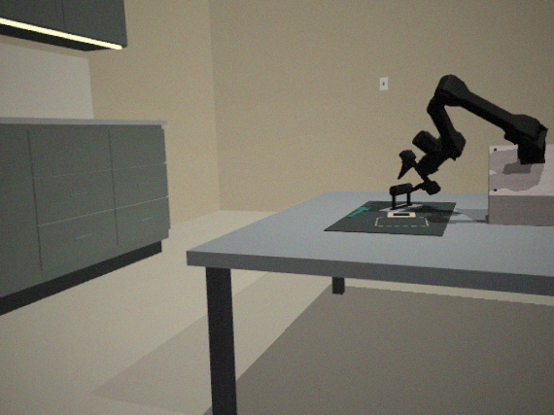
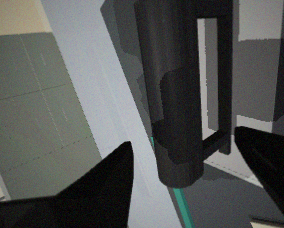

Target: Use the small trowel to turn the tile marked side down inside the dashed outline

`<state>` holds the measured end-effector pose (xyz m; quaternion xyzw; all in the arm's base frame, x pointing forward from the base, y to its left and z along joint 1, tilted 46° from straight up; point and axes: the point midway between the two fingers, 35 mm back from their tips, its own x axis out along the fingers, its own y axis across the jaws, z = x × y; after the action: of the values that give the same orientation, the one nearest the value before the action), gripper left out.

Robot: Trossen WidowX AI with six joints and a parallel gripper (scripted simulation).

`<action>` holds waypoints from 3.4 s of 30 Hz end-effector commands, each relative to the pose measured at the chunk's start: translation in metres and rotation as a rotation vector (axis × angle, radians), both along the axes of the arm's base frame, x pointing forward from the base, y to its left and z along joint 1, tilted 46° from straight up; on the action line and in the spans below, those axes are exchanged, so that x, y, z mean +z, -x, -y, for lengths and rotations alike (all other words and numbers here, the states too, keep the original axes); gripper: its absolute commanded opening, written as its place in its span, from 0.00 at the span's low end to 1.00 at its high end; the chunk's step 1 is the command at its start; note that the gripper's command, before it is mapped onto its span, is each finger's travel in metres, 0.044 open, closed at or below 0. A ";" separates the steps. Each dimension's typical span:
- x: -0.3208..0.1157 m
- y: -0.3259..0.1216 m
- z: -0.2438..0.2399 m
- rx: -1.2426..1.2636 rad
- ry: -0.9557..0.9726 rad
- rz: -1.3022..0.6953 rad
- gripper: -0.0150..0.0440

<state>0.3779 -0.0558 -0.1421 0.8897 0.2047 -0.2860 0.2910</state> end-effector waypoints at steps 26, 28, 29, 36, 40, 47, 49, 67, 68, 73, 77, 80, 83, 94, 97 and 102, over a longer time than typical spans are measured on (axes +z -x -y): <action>-0.028 -0.036 -0.010 0.000 -0.009 -0.002 0.76; -0.030 -0.039 -0.011 0.000 -0.010 -0.002 0.76; -0.031 -0.040 -0.011 0.000 -0.010 -0.002 0.76; -0.035 -0.045 -0.013 0.000 -0.013 -0.002 0.72; -0.035 -0.045 -0.013 0.000 -0.013 -0.002 0.54; -0.035 -0.045 -0.013 0.000 -0.013 -0.002 0.43; -0.035 -0.045 -0.013 0.000 -0.013 -0.002 0.41; -0.019 -0.044 0.004 0.001 -0.011 -0.003 0.25; -0.014 -0.044 0.009 0.001 -0.010 -0.003 0.25; 0.006 -0.040 0.031 0.001 -0.009 -0.001 0.25; 0.007 -0.040 0.031 0.003 -0.008 0.001 0.25; 0.008 -0.040 0.028 0.045 0.006 0.034 0.25; 0.011 -0.039 0.023 0.112 0.031 0.089 0.25; 0.021 -0.032 0.000 0.351 0.128 0.321 0.25; 0.022 -0.031 -0.001 0.365 0.134 0.336 0.25; 0.022 -0.031 -0.001 0.365 0.134 0.336 0.25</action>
<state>0.4099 -0.0535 -0.1221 0.8540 0.2928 -0.0973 0.4190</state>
